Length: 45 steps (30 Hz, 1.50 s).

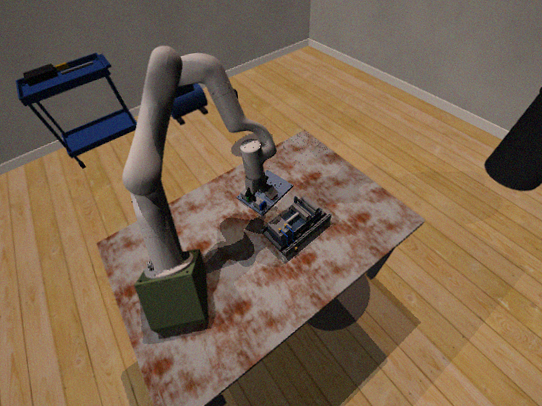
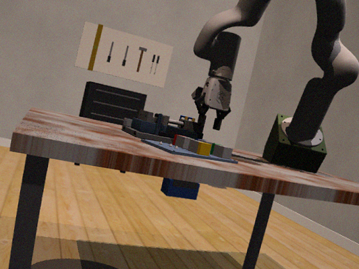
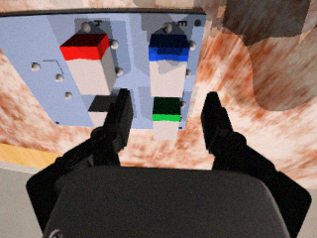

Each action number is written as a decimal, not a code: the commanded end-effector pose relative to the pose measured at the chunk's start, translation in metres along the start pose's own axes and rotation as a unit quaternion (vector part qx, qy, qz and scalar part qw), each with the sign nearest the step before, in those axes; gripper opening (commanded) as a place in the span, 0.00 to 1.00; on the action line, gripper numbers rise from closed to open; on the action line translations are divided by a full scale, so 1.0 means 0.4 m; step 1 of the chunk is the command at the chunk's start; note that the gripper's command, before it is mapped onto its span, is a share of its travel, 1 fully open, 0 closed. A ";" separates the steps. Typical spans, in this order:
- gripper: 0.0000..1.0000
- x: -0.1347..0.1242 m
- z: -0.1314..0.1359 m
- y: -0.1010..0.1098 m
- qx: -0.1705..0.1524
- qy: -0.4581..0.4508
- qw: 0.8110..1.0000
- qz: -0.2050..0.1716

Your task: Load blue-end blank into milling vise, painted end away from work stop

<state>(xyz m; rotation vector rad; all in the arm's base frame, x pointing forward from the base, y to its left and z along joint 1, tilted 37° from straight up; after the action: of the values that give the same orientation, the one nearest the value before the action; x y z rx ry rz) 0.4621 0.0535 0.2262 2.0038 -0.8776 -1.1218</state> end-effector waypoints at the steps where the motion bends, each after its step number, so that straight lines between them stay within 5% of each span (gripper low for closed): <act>1: 0.72 0.000 -0.001 -0.010 0.001 0.000 1.000 0.000; 10: 0.72 0.000 -0.002 -0.111 0.001 0.000 1.000 0.000; 45: 0.72 0.000 -0.002 -0.117 0.001 0.000 1.000 0.000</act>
<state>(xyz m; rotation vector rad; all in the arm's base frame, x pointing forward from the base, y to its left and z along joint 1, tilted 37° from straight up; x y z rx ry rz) 0.4736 0.0805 0.1871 2.0047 -0.8783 -1.1212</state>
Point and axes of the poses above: the point where the finger pads meet when closed, its own y axis back along the fingers, its own z axis across the jaws, x = y × z, the point moved 10 cm from there along y, back along the fingers, and after that the axes turned 5 degrees about y, right-handed, at the moved point
